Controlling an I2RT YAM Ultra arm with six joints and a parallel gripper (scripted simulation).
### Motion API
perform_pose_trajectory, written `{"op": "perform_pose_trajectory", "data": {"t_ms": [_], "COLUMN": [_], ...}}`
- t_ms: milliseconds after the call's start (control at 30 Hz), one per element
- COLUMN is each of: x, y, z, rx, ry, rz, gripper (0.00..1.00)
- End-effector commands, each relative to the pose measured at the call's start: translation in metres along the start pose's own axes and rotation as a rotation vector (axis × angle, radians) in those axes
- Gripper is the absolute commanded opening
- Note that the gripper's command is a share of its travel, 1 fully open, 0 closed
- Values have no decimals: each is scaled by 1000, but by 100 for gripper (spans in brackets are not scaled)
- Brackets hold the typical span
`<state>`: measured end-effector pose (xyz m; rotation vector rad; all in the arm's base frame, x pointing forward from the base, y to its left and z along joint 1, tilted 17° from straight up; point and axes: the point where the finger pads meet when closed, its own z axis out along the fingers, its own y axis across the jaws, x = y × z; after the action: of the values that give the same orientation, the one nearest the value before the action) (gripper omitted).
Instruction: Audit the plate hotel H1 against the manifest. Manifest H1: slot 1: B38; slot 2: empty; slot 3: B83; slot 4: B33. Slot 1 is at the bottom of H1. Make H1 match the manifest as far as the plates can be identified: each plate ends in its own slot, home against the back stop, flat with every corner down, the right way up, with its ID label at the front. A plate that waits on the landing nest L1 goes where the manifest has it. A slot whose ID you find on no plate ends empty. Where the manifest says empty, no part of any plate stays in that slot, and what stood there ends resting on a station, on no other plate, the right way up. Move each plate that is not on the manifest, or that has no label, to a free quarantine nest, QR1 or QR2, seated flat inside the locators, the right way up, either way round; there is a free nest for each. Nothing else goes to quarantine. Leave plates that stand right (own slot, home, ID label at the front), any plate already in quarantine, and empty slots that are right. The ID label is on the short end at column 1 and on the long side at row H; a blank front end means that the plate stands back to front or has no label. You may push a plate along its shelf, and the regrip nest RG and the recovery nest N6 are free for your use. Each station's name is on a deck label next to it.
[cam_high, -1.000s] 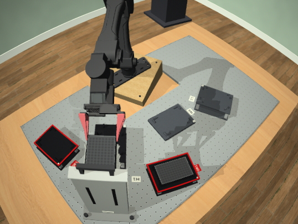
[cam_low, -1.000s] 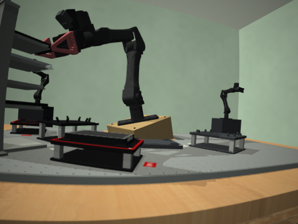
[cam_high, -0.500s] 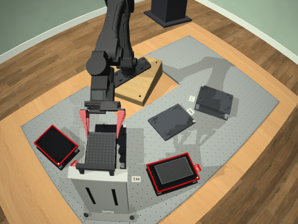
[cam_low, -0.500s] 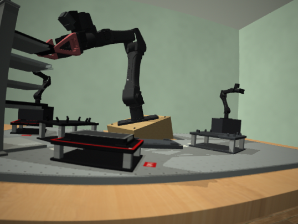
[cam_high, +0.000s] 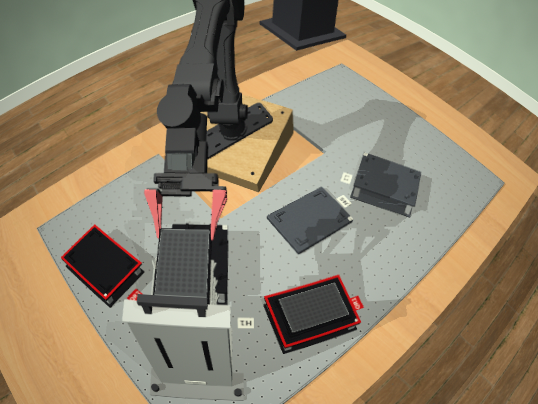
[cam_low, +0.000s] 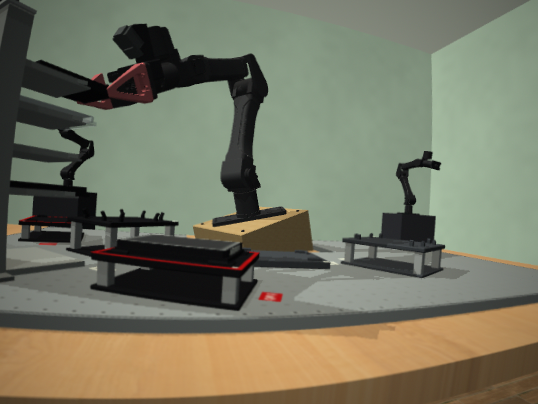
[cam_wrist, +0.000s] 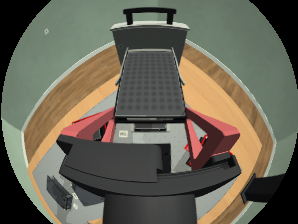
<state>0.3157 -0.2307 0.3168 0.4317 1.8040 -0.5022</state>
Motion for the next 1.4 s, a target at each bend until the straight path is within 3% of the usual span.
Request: {"op": "perform_pose_trajectory", "data": {"t_ms": [0,1367], "x": [-4,21], "y": [0,0], "z": [-5,-48], "rx": [0,0], "ry": [-14,-13], "rz": [-2,-2], "gripper": [86,86]}}
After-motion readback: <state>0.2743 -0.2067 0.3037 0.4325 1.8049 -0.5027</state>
